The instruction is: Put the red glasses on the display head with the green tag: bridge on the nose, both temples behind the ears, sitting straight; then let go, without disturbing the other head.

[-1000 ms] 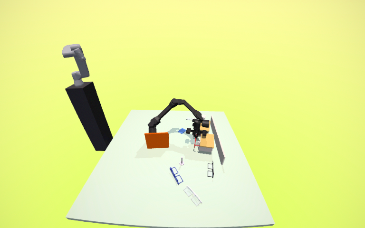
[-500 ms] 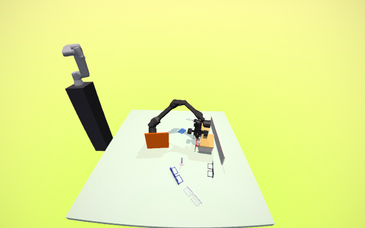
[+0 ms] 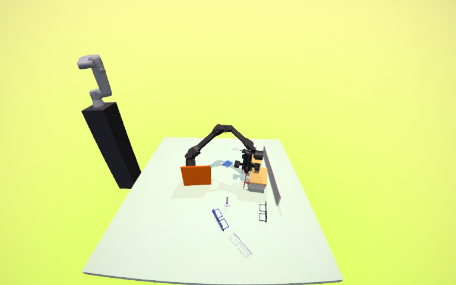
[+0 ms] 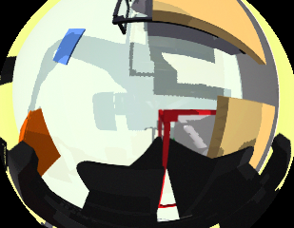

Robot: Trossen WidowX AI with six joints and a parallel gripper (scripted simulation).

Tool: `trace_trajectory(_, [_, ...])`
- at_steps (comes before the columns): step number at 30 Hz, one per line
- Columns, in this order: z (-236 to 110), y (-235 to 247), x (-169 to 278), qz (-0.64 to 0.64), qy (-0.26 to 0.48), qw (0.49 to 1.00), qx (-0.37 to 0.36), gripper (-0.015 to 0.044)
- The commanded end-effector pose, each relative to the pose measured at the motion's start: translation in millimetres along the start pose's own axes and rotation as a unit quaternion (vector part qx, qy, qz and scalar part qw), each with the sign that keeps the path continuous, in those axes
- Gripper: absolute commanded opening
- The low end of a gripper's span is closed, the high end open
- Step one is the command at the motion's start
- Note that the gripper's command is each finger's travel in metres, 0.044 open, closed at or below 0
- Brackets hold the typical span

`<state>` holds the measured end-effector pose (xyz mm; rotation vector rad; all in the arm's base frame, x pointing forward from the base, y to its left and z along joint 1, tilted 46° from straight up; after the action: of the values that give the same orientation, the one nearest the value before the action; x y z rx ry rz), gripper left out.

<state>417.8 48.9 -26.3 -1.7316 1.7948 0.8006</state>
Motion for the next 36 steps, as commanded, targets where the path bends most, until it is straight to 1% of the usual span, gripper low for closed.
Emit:
trace_trajectory(1, [1.6, -0.1, -0.3, 0.001, -0.003, 1.000, 0.000, 0.0000])
trace_trajectory(12, [5.4, -0.6, -0.4, 0.001, -0.003, 1.000, 0.000, 0.0000])
trace_trajectory(16, [4.0, -1.0, -0.2, 0.000, 0.000, 1.000, 0.001, 0.0105])
trace_trajectory(24, [4.0, -1.0, -0.2, 0.000, 0.000, 1.000, 0.001, 0.0107])
trace_trajectory(26, [-4.2, -0.7, 0.2, 0.000, 0.001, 1.000, 0.001, 0.0107])
trace_trajectory(29, [-26.0, 0.8, 0.8, 0.000, 0.003, 1.000, 0.001, 0.0107])
trace_trajectory(36, [-29.4, 4.4, 0.3, 0.001, 0.004, 1.000, 0.001, 0.0107])
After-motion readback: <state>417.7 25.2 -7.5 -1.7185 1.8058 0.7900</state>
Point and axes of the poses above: the point midway between the two fingers, 35 mm back from their tips, its own z axis out along the fingers, its own y axis across the jaws, x = y × z, the point moved 1 cm from there along -z, back along the fingers, and after that the axes turned 9 degrees about -z, right-handed, at the moved point
